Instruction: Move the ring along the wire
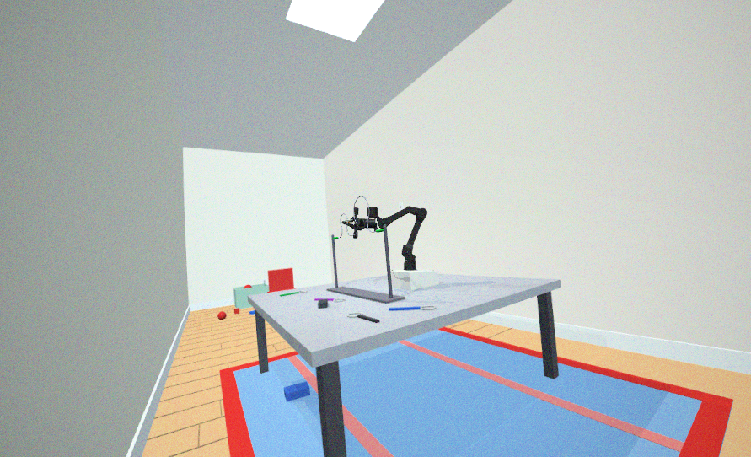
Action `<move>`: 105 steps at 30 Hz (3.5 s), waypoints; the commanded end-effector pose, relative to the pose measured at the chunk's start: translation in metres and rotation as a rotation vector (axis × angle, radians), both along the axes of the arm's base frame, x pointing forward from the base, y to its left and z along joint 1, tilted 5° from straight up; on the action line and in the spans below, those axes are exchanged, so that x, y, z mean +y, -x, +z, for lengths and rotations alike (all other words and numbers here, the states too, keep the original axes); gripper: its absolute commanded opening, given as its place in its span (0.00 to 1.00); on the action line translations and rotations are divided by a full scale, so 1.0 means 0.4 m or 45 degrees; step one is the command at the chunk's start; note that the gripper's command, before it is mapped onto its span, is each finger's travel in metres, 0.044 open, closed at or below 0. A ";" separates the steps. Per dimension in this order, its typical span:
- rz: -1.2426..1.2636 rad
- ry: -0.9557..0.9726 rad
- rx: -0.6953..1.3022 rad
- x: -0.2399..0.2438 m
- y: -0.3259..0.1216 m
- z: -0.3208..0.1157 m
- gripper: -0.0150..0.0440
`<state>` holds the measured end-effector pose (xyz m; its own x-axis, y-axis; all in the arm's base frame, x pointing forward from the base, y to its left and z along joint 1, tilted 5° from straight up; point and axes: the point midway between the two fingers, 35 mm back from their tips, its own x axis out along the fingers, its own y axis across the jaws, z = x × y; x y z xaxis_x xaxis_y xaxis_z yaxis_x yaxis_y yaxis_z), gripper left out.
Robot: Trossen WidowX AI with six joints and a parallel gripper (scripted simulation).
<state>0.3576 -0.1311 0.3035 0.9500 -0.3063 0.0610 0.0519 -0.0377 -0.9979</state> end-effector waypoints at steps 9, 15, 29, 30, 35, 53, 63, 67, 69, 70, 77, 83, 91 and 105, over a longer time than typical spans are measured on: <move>0.018 0.295 -0.067 0.004 -0.001 0.035 0.00; 0.024 0.405 -0.092 0.005 -0.002 0.043 0.00; 0.022 0.390 -0.093 -0.013 -0.003 0.008 0.00; 0.021 0.378 -0.091 -0.015 -0.003 0.003 0.00; 0.015 0.284 -0.073 -0.024 -0.003 -0.029 0.00; -0.017 -0.200 0.026 -0.030 0.004 -0.181 0.00; -0.037 -0.512 0.090 -0.004 0.014 -0.272 0.00; -0.045 -0.637 0.116 0.012 0.019 -0.306 0.00; -0.049 -0.700 0.130 0.022 0.022 -0.322 0.00; -0.051 -0.731 0.136 0.027 0.024 -0.330 0.00; -0.065 -0.950 0.182 0.068 0.035 -0.382 0.00; -0.077 -1.137 0.221 0.110 0.045 -0.420 0.00; -0.092 -1.379 0.272 0.172 0.060 -0.459 0.00; -0.113 -1.729 0.346 0.278 0.083 -0.492 0.00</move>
